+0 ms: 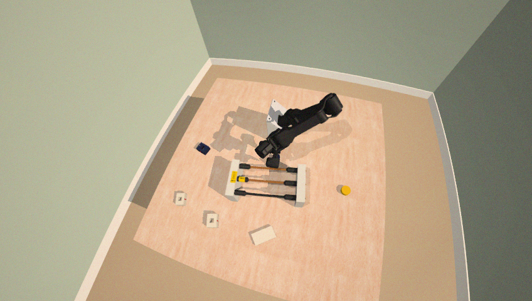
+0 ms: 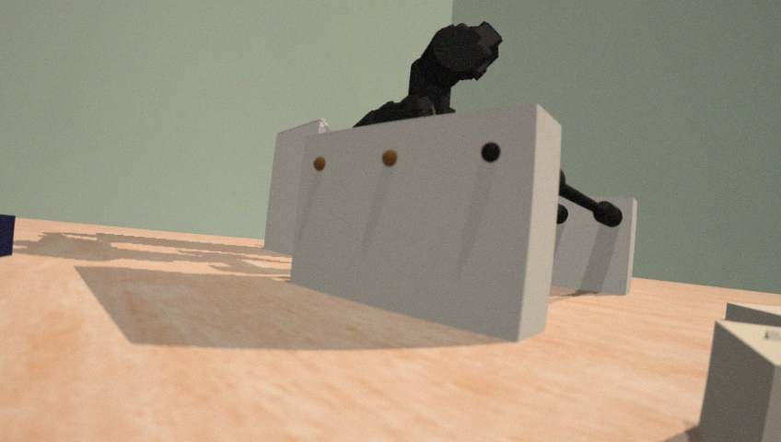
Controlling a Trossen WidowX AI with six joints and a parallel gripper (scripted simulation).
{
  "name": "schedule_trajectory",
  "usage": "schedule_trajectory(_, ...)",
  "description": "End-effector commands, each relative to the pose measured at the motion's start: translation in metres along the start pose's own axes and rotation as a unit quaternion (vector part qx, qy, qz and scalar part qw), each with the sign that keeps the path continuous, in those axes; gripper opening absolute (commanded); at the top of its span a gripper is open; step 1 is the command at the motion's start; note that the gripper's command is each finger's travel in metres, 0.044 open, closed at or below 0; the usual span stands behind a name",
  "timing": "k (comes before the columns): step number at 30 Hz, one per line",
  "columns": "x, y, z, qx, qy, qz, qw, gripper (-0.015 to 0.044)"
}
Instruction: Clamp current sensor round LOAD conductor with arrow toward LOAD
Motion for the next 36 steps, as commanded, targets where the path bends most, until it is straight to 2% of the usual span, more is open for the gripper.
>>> schedule_trajectory(1, -0.002, -0.001, 0.008, 0.005, -0.001, 0.005, 1.0, 0.032)
schedule_trajectory(11, -0.003, -0.002, 0.02, 0.007, -0.001, 0.005, 1.0, 0.032)
schedule_trajectory(29, -0.001, -0.002, 0.017, 0.002, 0.0, 0.0, 1.0, 0.02)
schedule_trajectory(36, 0.003, 0.003, -0.007, -0.002, -0.001, 0.002, 1.0, 0.0016)
Point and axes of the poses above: the point midway between the two fingers, 35 mm back from their tips, its own z axis out along the fingers, its own x axis across the jaws, y = z × x, the point moved 5 cm from there along -z, back along the fingers, and after that the axes turned 15 degrees about -z, right-handed, at the moved point
